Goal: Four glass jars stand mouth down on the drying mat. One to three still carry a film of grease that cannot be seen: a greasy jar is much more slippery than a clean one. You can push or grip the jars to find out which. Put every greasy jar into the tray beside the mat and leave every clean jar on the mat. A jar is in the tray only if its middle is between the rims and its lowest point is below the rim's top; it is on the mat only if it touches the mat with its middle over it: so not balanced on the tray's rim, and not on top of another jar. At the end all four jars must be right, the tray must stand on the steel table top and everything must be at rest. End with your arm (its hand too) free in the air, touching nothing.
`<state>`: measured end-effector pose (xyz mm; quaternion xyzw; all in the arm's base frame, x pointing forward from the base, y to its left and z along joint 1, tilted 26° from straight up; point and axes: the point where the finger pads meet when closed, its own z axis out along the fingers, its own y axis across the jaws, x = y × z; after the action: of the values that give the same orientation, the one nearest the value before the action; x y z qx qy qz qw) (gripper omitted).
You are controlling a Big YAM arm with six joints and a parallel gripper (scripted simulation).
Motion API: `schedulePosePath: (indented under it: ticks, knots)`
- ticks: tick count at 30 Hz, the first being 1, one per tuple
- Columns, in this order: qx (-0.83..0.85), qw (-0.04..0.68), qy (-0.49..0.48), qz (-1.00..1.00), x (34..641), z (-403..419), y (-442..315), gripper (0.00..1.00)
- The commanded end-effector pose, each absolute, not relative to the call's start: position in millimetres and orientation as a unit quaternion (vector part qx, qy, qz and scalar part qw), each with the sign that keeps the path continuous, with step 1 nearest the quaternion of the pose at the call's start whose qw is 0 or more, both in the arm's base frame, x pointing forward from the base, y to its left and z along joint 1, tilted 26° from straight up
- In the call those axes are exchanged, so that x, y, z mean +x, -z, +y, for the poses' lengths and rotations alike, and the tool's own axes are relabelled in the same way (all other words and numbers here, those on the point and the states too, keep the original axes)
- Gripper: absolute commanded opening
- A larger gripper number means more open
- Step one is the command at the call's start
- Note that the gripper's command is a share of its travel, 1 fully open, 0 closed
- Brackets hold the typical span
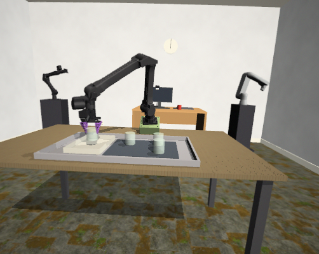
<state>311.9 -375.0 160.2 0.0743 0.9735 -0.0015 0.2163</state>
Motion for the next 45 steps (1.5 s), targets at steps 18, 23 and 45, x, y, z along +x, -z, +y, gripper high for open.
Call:
schedulePosePath:
  ticks: [18,23,45]
  knots:
    - [0.075,0.223,0.01,0.972,319,-375,-159,0.0]
    - [0.075,0.223,0.01,0.972,319,-375,-157,0.0]
    - [0.075,0.223,0.01,0.972,330,-376,-136,0.0]
